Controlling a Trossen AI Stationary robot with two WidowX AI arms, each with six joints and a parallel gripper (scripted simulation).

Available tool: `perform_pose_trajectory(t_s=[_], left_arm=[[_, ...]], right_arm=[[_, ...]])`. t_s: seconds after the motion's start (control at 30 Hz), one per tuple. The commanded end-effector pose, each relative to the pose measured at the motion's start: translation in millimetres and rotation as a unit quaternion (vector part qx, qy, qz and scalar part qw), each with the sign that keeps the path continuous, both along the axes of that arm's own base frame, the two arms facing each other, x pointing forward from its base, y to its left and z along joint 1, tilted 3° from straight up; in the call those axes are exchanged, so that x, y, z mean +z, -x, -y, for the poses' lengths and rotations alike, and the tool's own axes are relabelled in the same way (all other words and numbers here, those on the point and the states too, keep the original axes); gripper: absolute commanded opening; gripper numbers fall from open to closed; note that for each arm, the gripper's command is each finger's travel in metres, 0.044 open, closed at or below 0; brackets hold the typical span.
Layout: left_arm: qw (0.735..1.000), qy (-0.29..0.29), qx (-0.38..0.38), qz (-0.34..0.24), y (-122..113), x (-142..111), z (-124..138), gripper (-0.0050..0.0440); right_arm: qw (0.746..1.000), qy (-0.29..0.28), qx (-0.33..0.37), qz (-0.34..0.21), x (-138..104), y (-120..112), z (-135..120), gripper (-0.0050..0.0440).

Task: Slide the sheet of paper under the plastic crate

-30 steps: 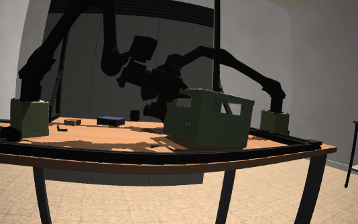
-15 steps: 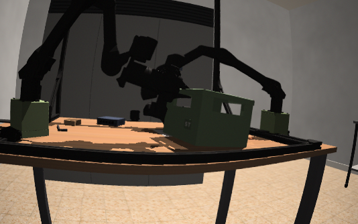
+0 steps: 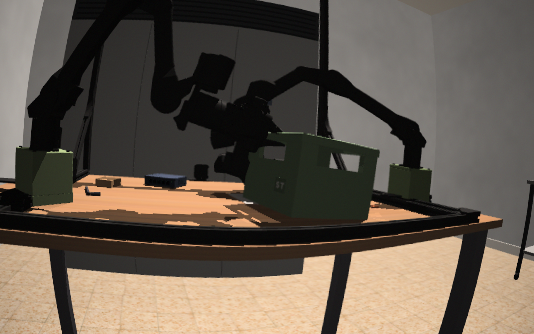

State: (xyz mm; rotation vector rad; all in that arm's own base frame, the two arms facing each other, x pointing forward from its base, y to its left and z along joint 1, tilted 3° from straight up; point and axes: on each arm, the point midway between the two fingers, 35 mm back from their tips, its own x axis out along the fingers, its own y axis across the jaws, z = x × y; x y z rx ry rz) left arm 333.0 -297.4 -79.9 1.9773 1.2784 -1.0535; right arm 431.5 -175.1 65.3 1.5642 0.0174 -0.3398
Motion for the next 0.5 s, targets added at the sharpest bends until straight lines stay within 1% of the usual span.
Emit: perform_pose_trajectory(t_s=[0.0,0.47], left_arm=[[1.000,-0.006,0.006,-0.011,0.7,-7.8,-11.6,0.0060],[1.000,-0.006,0.006,-0.011,-1.7,-7.5,-17.9,0.0060]], right_arm=[[0.999,0.014,0.001,0.037,27.7,-5.1,1.6,0.0000],[0.999,0.014,0.001,0.037,27.7,-5.1,1.6,0.0000]])
